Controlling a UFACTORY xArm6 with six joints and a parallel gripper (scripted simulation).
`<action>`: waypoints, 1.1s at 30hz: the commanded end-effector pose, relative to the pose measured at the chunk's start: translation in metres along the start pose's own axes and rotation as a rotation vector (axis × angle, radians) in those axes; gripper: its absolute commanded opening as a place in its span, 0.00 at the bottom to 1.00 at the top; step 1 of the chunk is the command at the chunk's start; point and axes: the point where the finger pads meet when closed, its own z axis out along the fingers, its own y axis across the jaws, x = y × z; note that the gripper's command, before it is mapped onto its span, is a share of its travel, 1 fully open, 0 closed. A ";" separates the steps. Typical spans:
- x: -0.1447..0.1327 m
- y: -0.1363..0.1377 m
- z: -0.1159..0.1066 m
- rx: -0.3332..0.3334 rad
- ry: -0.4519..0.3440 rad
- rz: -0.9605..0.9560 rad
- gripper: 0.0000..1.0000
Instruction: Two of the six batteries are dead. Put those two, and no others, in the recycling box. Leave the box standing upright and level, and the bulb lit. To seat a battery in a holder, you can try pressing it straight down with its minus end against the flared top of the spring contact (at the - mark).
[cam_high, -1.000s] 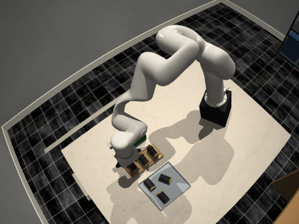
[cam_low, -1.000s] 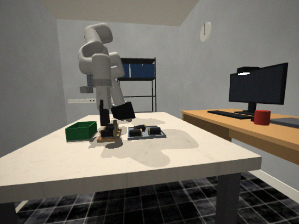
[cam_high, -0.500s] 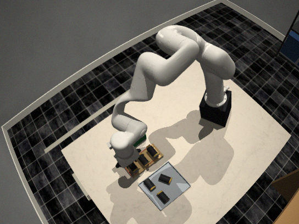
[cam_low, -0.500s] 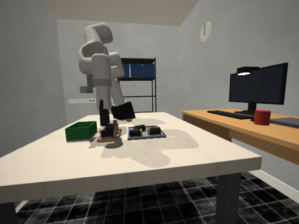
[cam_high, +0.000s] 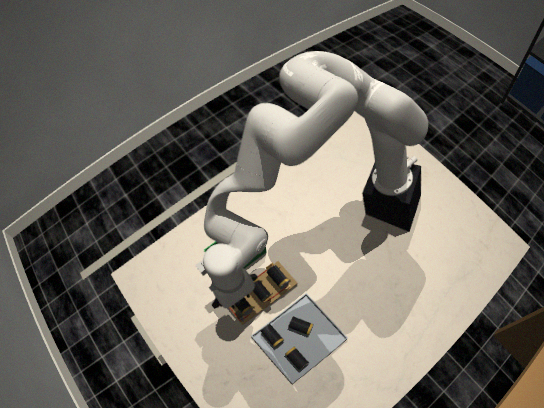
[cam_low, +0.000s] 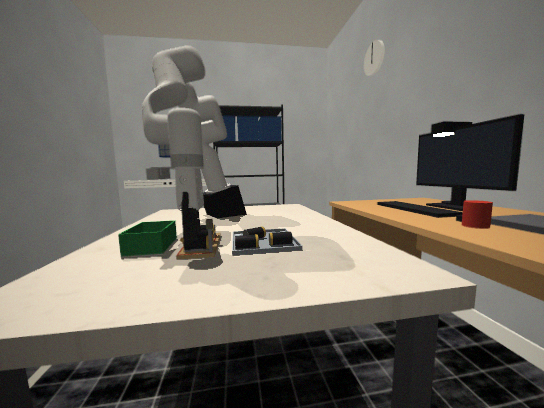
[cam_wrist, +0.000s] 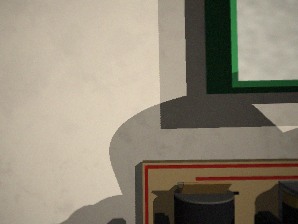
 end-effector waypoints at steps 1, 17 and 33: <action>0.000 -0.002 0.009 0.004 0.000 0.001 0.51; 0.000 -0.002 0.020 0.004 0.000 0.000 0.51; 0.000 -0.002 0.020 0.004 0.000 0.000 0.28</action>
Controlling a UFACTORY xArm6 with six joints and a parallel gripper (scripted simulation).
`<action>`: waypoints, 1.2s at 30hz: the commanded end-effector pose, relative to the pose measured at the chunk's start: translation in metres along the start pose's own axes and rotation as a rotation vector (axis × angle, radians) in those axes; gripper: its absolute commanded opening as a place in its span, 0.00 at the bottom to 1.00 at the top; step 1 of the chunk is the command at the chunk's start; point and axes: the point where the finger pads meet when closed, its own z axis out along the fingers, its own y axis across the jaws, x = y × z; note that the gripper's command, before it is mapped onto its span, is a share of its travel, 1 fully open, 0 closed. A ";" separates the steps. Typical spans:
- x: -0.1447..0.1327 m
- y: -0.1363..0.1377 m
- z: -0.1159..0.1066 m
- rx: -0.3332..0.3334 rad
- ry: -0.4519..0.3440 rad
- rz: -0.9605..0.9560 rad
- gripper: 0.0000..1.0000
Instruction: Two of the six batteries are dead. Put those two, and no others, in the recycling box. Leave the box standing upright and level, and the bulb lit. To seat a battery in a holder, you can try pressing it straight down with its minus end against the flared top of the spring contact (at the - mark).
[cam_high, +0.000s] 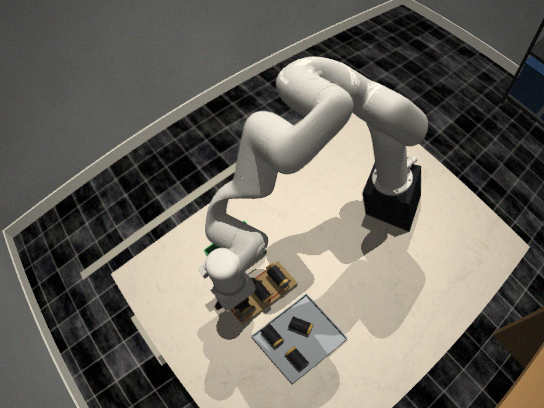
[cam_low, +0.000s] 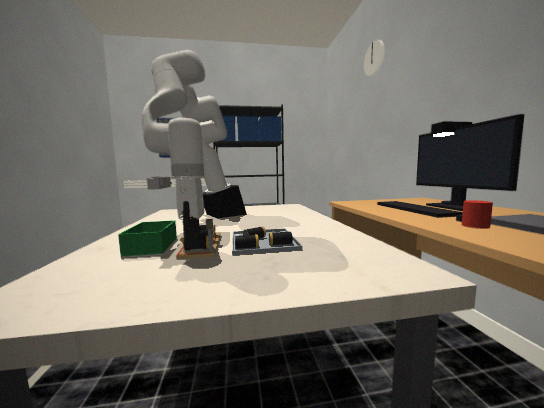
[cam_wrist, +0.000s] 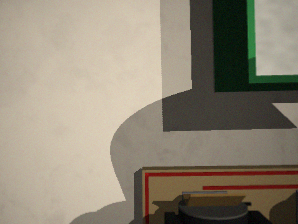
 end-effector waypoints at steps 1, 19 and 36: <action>0.000 -0.002 -0.002 0.004 0.000 0.000 0.28; 0.000 -0.002 -0.002 0.004 0.000 0.000 0.28; 0.000 -0.002 -0.039 0.004 0.000 0.000 0.28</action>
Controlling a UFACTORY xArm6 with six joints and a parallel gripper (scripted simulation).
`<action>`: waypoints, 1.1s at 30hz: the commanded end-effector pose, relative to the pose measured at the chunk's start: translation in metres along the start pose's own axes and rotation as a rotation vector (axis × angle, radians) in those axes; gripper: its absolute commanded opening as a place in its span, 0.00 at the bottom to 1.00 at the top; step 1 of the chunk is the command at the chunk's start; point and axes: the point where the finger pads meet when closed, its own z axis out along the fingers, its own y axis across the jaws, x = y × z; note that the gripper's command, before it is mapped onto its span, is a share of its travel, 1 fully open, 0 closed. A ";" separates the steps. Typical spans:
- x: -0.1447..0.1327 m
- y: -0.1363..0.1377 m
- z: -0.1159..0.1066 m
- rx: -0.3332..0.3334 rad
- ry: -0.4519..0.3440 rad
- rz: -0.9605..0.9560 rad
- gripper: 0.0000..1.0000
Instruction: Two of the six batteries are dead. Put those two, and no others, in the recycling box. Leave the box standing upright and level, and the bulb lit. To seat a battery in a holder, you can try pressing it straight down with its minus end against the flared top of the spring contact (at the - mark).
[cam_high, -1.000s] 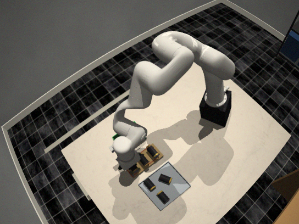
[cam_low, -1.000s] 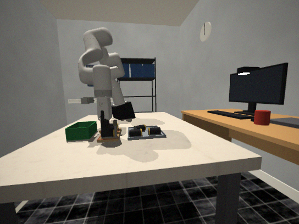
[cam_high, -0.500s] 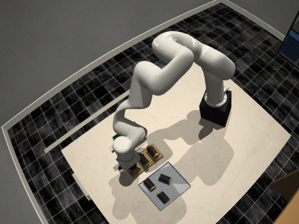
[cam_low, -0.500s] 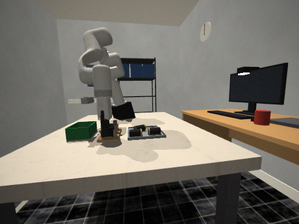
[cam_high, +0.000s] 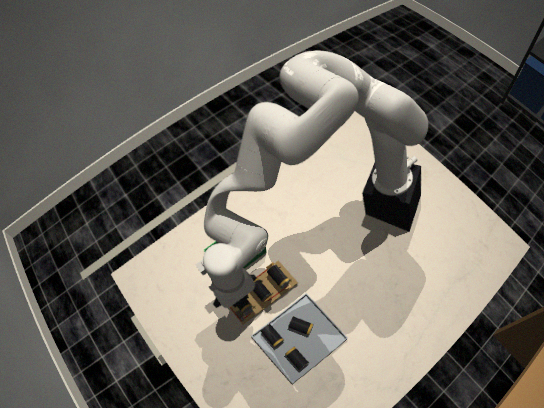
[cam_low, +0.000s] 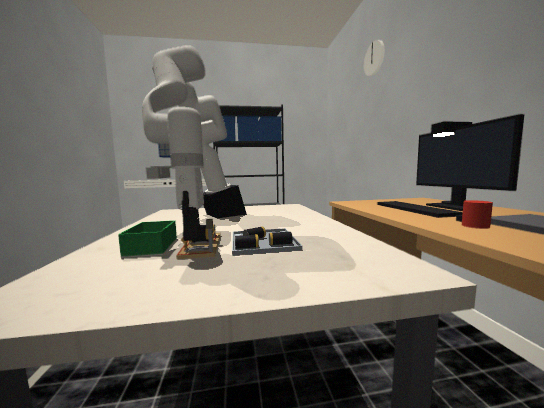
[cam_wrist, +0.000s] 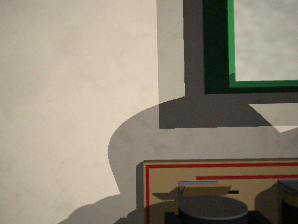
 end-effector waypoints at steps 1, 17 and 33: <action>0.000 -0.002 -0.019 0.007 0.000 0.001 0.28; 0.000 -0.002 -0.087 0.007 0.000 0.001 0.28; 0.000 -0.002 -0.093 0.007 0.000 -0.012 0.28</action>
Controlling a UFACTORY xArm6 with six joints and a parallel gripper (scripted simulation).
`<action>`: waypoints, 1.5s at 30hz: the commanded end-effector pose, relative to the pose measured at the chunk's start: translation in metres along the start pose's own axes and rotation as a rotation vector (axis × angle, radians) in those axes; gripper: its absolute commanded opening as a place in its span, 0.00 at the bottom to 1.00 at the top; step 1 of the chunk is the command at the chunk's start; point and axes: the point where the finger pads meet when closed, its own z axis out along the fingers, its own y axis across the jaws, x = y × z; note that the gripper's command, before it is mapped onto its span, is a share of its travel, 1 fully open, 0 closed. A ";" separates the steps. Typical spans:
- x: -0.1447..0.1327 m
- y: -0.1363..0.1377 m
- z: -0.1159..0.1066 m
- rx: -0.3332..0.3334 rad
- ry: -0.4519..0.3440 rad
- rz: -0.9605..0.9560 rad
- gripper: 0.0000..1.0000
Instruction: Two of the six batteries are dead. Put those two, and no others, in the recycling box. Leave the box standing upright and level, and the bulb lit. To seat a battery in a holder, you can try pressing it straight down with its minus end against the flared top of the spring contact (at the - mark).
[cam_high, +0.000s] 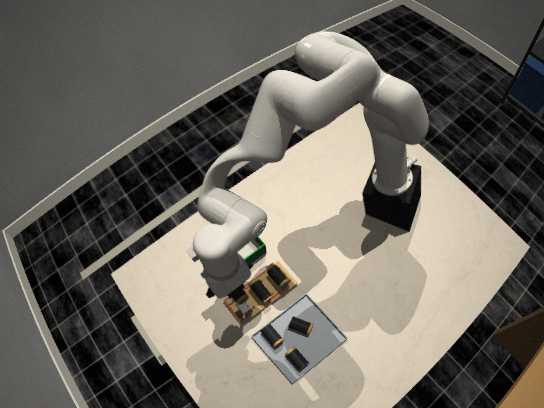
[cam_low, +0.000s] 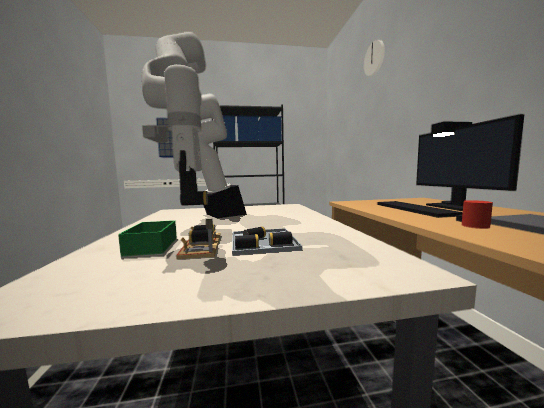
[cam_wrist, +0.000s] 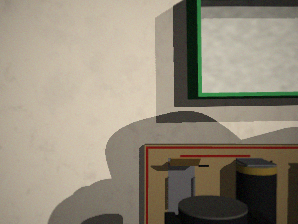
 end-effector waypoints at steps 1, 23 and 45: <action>0.000 -0.002 -0.002 0.006 0.000 -0.003 0.28; -0.086 0.046 -0.002 0.006 0.000 -0.003 0.28; -0.227 0.124 -0.002 0.006 0.000 -0.003 0.28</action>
